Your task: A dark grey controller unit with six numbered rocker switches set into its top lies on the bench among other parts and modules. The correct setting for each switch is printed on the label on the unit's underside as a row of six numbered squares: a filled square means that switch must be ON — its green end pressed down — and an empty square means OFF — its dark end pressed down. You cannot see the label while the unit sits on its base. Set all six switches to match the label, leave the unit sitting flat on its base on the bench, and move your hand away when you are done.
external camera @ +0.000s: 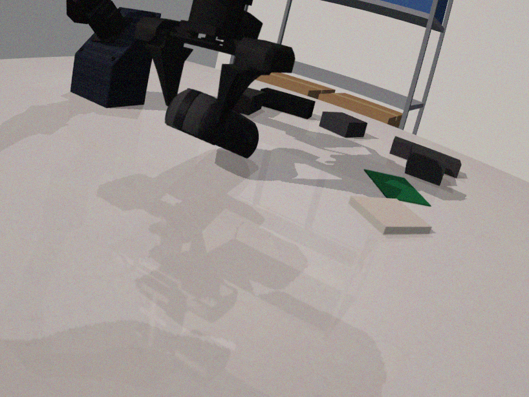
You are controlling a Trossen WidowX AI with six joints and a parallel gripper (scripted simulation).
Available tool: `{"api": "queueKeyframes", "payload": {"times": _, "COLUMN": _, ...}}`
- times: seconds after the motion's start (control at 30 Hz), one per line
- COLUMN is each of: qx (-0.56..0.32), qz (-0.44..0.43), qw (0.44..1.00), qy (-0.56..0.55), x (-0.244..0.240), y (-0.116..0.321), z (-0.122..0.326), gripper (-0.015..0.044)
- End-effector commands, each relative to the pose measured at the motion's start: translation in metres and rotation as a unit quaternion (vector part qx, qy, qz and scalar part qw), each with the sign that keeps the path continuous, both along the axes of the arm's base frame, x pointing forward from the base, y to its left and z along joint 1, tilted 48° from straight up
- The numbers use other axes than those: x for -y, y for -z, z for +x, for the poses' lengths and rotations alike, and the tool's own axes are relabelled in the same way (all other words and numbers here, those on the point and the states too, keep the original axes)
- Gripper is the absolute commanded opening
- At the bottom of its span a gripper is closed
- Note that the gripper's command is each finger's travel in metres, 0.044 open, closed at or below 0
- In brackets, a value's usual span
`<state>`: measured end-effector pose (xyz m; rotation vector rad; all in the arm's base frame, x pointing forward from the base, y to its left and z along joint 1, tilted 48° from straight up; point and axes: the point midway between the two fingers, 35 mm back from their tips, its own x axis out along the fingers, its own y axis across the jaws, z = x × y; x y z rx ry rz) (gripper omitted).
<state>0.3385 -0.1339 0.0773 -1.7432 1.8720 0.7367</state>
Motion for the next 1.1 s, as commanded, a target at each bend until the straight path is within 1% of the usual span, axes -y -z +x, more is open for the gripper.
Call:
{"api": "queueKeyframes", "payload": {"times": 0.0, "qx": 0.005, "qz": 0.003, "qw": 1.000, "qy": -0.004, "x": -0.007, "y": -0.001, "z": 0.004, "gripper": 0.0335}}
{"api": "queueKeyframes", "payload": {"times": 1.07, "qx": 0.005, "qz": 0.003, "qw": 1.000, "qy": -0.004, "x": -0.034, "y": -0.001, "z": 0.005, "gripper": 0.0335}}
